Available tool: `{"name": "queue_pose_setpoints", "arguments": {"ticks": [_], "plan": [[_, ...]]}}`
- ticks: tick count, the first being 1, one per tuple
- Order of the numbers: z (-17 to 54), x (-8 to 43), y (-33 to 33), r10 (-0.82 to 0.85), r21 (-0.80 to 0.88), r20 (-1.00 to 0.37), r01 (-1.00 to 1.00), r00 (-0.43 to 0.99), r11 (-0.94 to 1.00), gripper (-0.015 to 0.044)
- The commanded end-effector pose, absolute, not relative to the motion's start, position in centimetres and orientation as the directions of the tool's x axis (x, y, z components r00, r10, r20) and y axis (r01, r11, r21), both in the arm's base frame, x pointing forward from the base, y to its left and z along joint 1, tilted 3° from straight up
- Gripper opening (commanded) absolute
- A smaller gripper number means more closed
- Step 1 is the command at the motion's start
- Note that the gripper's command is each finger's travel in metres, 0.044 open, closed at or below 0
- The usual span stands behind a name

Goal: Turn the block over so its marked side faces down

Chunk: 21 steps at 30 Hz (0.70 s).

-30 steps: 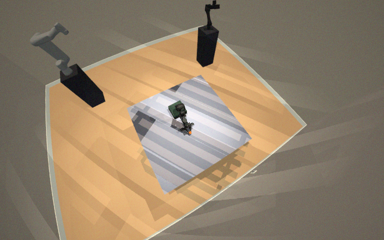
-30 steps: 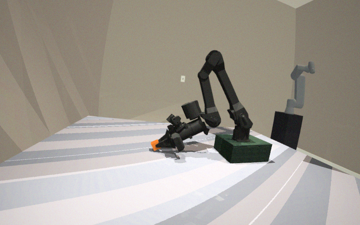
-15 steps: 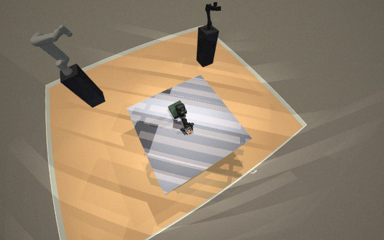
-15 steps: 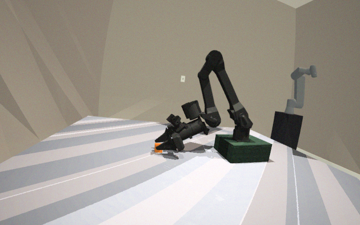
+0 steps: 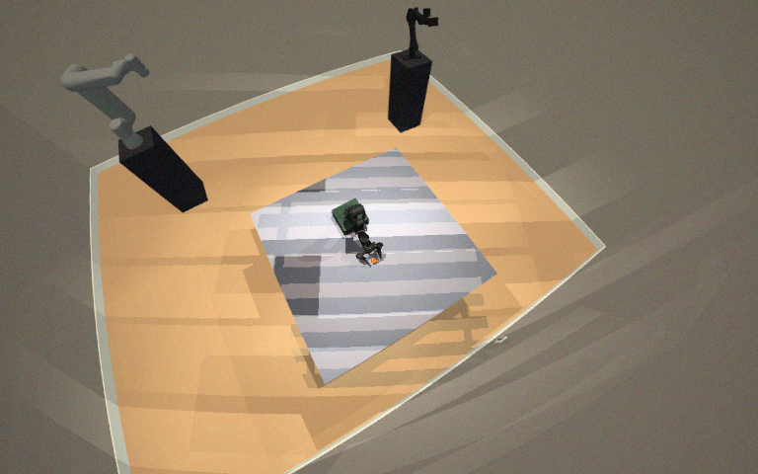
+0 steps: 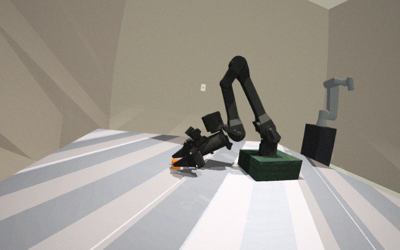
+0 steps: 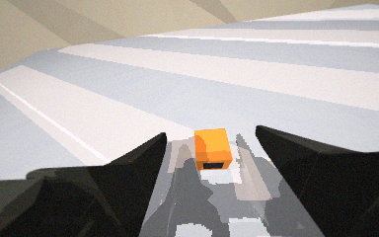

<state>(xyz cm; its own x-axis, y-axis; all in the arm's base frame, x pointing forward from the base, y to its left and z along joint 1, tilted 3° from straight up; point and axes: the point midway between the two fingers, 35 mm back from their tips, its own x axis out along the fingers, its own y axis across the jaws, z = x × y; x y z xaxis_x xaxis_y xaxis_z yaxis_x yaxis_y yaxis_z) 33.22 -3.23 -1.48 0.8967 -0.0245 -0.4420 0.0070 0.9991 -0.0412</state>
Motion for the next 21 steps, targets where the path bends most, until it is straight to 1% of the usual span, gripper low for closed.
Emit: {"name": "queue_pose_setpoints", "arguments": {"ticks": [1,16,21], "plan": [[-1.5,33.2,-3.2,-0.02,-0.037,-0.442,0.004,0.897,0.999,0.044],[-1.5,33.3,-3.2,-0.02,-0.036,-0.446,0.004,0.895,0.999,0.044],[-1.3,34.5,-3.3,-0.024,-0.032,-0.566,0.007,0.824,0.999,0.044]]}}
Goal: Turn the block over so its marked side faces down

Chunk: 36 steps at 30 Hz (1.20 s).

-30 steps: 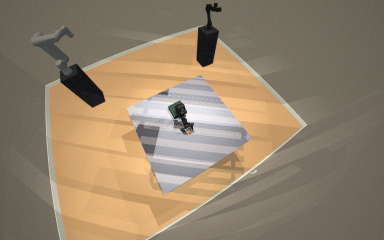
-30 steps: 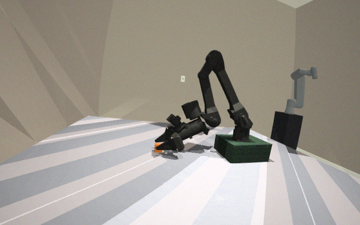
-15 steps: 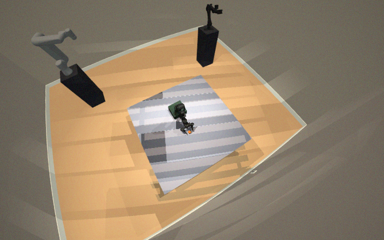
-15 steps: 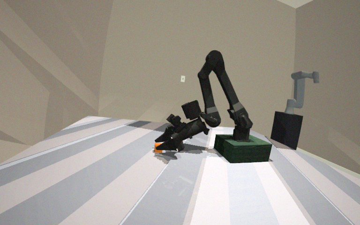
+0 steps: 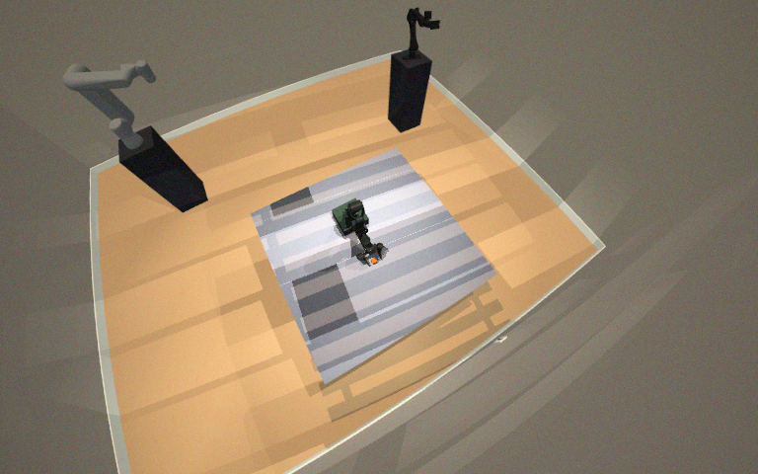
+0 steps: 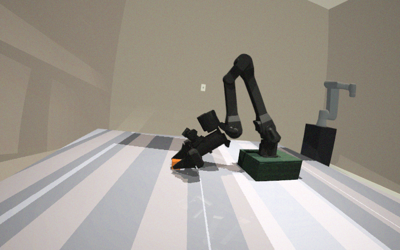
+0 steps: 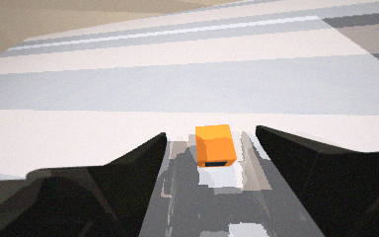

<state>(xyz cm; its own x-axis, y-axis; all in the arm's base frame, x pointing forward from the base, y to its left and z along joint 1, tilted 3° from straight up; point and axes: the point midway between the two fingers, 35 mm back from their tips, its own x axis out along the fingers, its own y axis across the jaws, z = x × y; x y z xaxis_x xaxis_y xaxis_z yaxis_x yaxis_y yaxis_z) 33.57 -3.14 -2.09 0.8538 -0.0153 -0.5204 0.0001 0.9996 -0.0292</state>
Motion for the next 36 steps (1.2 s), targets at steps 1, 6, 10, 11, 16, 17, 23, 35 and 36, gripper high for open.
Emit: {"name": "queue_pose_setpoints", "arguments": {"ticks": [1,6,10,11,16,17,23,35,36], "plan": [[-1.0,34.7,-3.3,-0.024,-0.031,-0.592,0.007,0.805,0.999,0.044],[1.3,34.2,-3.3,-0.028,-0.032,-0.715,0.008,0.699,0.999,0.044],[4.7,32.8,-3.1,-0.035,-0.039,-0.778,0.006,0.627,0.999,0.044],[5.1,32.4,-3.1,-0.035,-0.04,-0.789,0.006,0.614,0.999,0.044],[5.5,31.0,-2.9,-0.033,-0.037,-0.829,0.003,0.559,0.999,0.044],[5.5,31.0,-2.9,-0.033,-0.037,-0.829,0.003,0.559,0.999,0.044],[5.5,31.0,-2.9,-0.033,-0.037,-0.829,0.003,0.559,0.999,0.044],[6.4,33.4,-3.0,-0.032,-0.031,-0.947,0.007,0.321,0.999,0.044],[6.6,33.6,-3.0,-0.032,-0.031,-0.957,0.007,0.287,0.999,0.044]]}}
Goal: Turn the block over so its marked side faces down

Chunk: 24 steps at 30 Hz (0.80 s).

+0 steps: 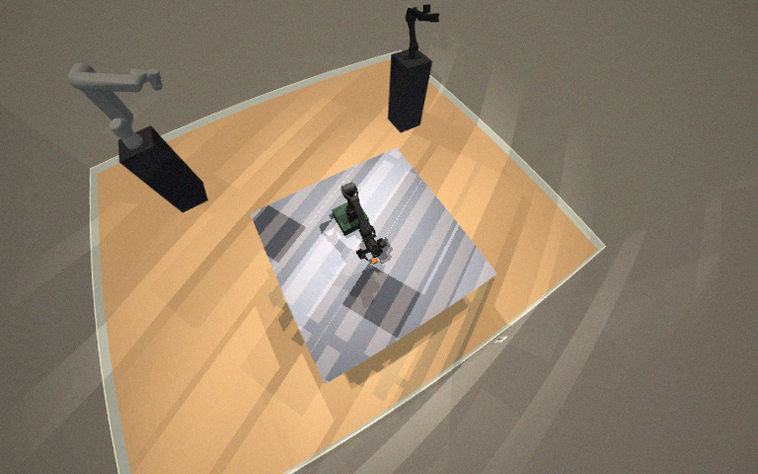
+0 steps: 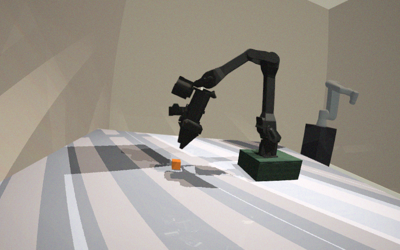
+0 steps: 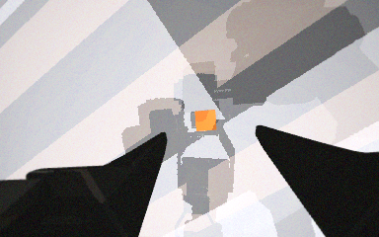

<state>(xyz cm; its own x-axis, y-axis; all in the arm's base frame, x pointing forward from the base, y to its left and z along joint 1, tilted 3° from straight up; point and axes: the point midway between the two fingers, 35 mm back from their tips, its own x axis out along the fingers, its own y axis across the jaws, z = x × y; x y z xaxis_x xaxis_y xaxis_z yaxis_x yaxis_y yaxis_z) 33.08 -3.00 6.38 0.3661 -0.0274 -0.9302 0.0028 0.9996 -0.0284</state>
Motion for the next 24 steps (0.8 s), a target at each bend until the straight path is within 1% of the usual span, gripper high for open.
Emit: {"name": "queue_pose_setpoints", "arguments": {"ticks": [1,5,7,12,15,24], "plan": [[6.7,33.8,-3.0,-0.032,-0.031,-0.967,0.007,0.253,0.999,0.044],[7.4,34.6,-3.0,-0.035,-0.034,-0.993,0.006,0.113,0.999,0.044],[7.6,34.7,-3.0,-0.036,-0.036,-0.997,0.005,0.066,0.999,0.044],[7.4,34.8,-3.0,-0.036,-0.036,-0.998,0.004,0.06,0.999,0.044],[4.4,35.0,-3.1,-0.037,-0.036,-0.998,0.004,0.06,0.999,0.044],[2.7,35.0,-3.2,-0.037,-0.036,-0.998,0.004,0.06,0.999,0.044]]}}
